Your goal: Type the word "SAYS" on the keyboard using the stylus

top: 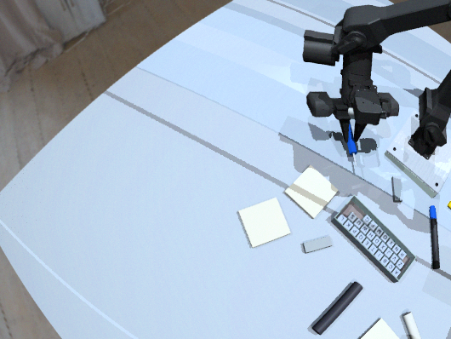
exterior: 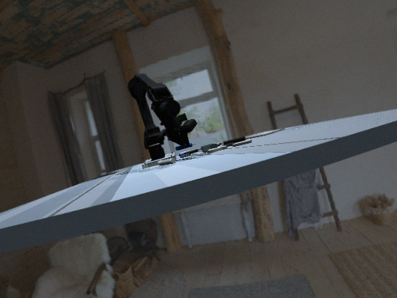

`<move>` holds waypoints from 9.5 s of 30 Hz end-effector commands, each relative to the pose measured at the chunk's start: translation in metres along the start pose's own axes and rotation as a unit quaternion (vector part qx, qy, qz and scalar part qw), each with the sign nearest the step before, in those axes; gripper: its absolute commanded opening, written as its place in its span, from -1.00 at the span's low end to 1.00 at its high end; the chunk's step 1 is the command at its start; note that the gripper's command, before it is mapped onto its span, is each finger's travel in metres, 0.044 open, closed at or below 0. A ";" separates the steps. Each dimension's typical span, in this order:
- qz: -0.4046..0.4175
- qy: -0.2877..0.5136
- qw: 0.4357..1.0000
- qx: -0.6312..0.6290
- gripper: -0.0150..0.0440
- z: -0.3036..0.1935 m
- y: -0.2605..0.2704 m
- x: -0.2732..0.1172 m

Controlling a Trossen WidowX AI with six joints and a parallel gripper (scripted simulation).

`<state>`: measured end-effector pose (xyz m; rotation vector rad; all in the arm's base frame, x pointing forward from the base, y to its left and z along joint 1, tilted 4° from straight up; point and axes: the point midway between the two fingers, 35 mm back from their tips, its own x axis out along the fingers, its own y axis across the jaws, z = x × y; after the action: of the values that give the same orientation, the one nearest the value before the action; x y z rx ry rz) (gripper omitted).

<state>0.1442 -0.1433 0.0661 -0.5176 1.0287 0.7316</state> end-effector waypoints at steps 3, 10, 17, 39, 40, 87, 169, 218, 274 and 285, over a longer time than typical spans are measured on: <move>-0.003 0.001 1.000 0.000 -0.49 0.003 -0.001 -0.007; 0.002 0.001 1.000 0.000 -0.49 0.003 0.001 -0.003; 0.044 0.045 0.998 -0.031 -0.49 0.008 0.005 0.006; 0.132 0.214 0.957 -0.143 -0.49 0.024 0.014 0.028; 0.134 0.222 0.954 -0.149 -0.49 0.025 0.014 0.028; 0.009 0.530 0.722 -0.446 -0.49 0.110 -0.001 0.037; -0.155 0.569 0.587 -0.554 -0.22 0.157 0.016 0.080; -0.155 0.569 0.588 -0.554 -0.22 0.174 0.015 0.049; -0.207 0.442 0.464 -0.739 -0.49 0.266 0.102 0.114; -0.207 0.442 0.464 -0.739 -0.22 0.265 0.102 0.118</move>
<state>0.2582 0.1427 0.0723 -2.8462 0.8076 0.7333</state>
